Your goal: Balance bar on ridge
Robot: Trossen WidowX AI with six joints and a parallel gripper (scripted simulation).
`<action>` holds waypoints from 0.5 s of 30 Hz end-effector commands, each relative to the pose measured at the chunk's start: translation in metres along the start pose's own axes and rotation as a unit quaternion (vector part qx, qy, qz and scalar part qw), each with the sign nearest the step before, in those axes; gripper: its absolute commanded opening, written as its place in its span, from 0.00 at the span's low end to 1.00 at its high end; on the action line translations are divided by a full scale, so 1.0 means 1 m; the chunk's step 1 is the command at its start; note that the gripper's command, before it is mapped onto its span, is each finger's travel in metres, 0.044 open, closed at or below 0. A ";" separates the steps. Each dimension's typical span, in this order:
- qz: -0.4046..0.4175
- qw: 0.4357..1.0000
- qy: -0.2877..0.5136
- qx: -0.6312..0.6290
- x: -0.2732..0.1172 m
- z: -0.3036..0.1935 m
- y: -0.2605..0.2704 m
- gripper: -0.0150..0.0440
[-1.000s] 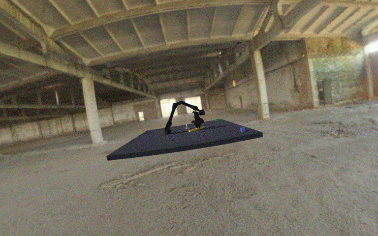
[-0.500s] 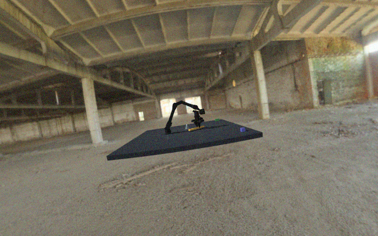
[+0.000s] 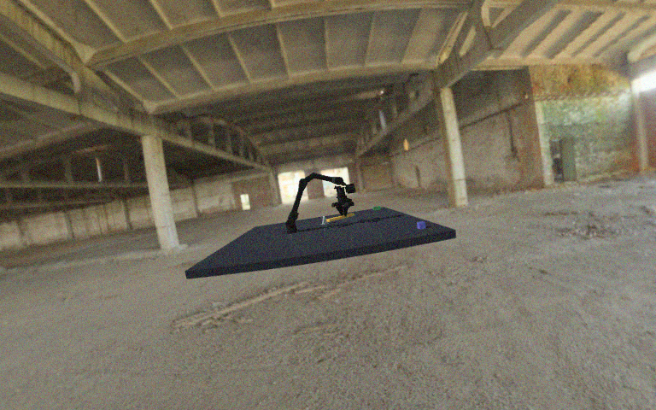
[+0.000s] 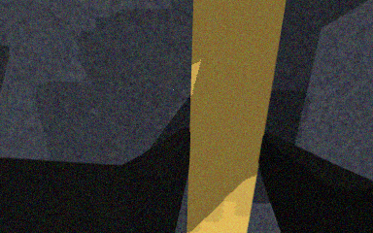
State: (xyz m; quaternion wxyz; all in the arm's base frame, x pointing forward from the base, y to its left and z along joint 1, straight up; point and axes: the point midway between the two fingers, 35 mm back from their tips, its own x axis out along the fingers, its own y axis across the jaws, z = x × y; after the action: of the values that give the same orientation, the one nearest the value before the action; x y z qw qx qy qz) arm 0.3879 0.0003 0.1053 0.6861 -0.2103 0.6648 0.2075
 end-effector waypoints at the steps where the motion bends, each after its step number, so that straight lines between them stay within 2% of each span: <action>1: -0.004 1.000 -0.003 -0.001 -0.013 0.000 -0.001 0.25; 15: -0.004 1.000 -0.002 -0.002 -0.050 -0.003 0.001 0.25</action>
State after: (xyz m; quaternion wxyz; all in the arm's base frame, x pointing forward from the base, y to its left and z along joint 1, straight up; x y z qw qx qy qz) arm 0.3840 0.0003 0.1444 0.6852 -0.2100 0.6657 0.2078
